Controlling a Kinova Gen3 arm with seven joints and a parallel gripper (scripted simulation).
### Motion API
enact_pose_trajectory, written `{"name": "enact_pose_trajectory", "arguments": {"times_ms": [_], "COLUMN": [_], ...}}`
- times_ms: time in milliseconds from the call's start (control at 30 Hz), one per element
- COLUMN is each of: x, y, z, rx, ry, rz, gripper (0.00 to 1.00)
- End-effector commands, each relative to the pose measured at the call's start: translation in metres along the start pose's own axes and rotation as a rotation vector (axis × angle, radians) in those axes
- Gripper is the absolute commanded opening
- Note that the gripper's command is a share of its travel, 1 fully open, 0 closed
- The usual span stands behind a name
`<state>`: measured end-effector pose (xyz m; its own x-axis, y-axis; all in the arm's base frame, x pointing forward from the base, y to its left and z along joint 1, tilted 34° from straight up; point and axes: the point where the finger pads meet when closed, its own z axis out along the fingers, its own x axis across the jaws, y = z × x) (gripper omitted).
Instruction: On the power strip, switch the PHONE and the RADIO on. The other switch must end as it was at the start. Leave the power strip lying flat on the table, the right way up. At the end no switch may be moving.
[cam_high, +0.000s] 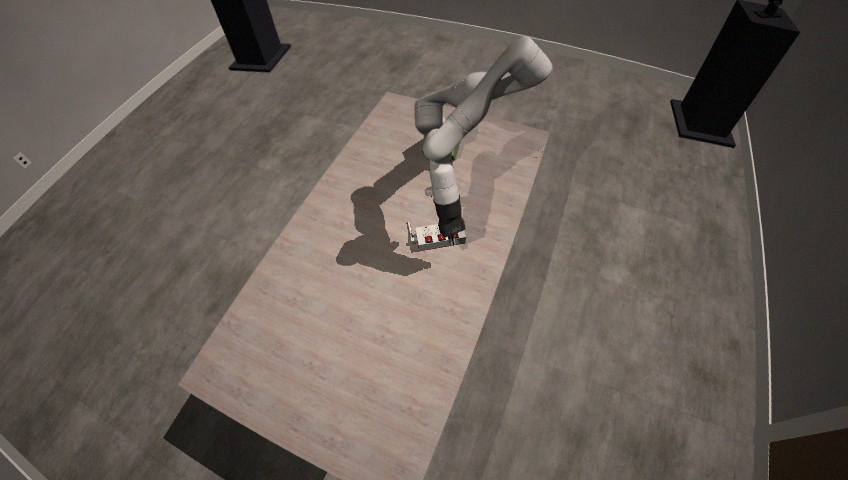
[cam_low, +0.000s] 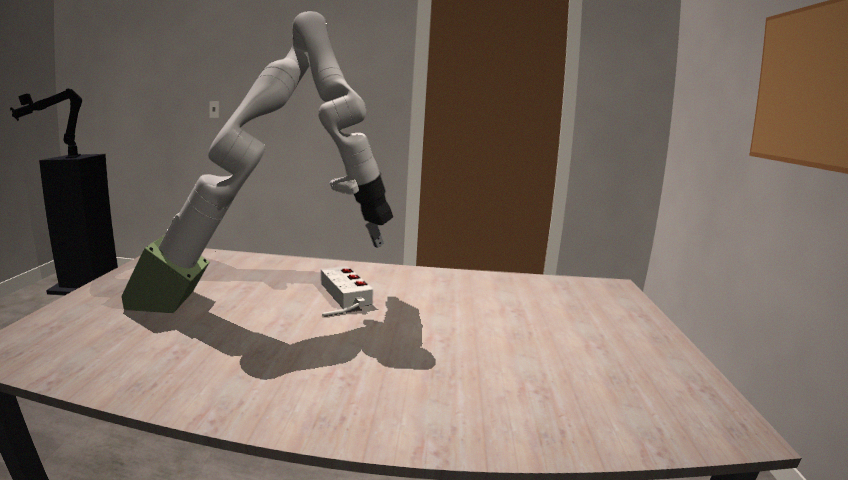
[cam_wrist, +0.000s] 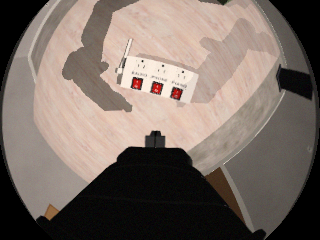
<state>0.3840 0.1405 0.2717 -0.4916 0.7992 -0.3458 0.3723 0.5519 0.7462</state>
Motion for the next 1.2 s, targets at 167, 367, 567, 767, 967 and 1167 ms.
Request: {"name": "enact_pose_trajectory", "arguments": {"times_ms": [167,367,567,767,967,1167], "x": [-0.0001,-0.0001,-0.0001,-0.0001,-0.0001,-0.0001], "y": [0.0003,0.0003,0.0003,0.0003,0.0003,0.0003], "z": [-0.0001,-0.0001,-0.0001,-0.0001,-0.0001,-0.0001], "rx": [-0.001,-0.001,-0.001,-0.001,-0.001,-0.001], "ry": [0.000,0.000,0.000,0.000,0.000,0.000], "rz": [0.000,0.000,0.000,0.000,0.000,0.000], "gripper": [0.00,0.00,1.00,1.00,1.00,1.00]}}
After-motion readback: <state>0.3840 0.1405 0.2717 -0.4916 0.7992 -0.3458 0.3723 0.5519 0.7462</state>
